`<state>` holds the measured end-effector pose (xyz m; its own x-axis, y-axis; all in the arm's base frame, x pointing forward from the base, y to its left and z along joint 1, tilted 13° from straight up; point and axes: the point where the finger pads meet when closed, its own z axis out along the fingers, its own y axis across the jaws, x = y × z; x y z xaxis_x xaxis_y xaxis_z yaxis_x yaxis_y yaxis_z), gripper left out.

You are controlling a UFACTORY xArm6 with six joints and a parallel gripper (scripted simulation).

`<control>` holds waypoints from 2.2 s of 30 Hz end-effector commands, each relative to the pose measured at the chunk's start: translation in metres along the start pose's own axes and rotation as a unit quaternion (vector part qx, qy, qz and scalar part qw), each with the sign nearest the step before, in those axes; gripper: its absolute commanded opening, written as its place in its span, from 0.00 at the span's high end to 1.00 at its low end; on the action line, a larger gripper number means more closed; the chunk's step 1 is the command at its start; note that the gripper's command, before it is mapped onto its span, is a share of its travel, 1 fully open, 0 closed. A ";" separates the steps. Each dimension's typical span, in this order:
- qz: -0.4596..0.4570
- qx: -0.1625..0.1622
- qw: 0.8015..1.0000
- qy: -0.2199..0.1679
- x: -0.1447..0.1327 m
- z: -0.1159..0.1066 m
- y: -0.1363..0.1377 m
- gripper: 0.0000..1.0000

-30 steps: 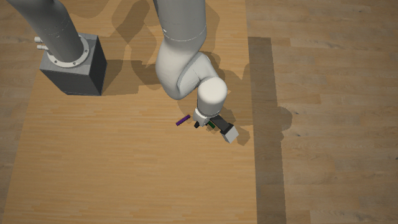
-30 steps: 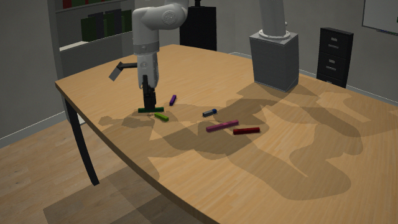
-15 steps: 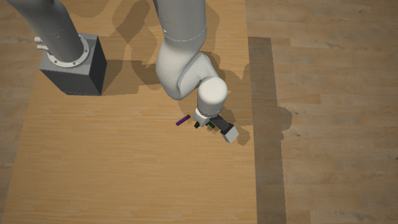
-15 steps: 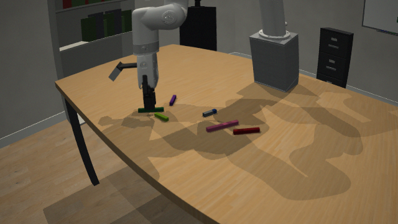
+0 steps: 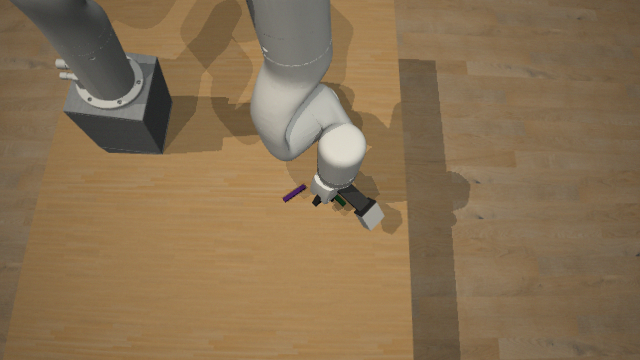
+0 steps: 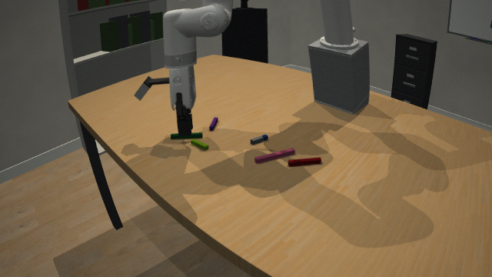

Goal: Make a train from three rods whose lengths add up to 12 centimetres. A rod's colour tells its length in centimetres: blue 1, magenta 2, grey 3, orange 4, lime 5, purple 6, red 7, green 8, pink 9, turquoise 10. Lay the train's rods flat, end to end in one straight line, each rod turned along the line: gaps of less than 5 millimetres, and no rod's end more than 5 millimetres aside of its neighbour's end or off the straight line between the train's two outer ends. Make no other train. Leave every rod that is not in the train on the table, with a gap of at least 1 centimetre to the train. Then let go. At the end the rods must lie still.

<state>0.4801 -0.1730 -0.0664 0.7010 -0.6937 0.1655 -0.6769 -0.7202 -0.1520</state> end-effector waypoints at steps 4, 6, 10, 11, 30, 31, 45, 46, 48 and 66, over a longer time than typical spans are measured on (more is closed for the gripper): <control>0.000 0.001 1.000 0.002 0.001 -0.001 -0.001 0.76; 0.000 0.001 1.000 0.002 0.001 -0.001 -0.001 0.76; 0.000 0.001 1.000 0.002 0.001 -0.001 -0.001 0.76; 0.000 0.001 1.000 0.002 0.001 -0.001 -0.001 0.76; 0.000 0.001 1.000 0.002 0.001 0.008 -0.001 0.76; 0.000 0.001 1.000 0.002 0.001 0.009 -0.001 0.76; 0.000 0.001 1.000 0.002 0.001 0.013 -0.001 0.76; 0.000 0.001 1.000 0.002 0.001 0.013 -0.001 0.76; 0.000 0.001 1.000 0.002 0.001 0.013 -0.001 0.76; 0.000 0.001 1.000 0.002 0.001 0.013 -0.001 0.76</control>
<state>0.4833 -0.1731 -0.0801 0.7010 -0.6937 0.1655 -0.6769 -0.7202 -0.1520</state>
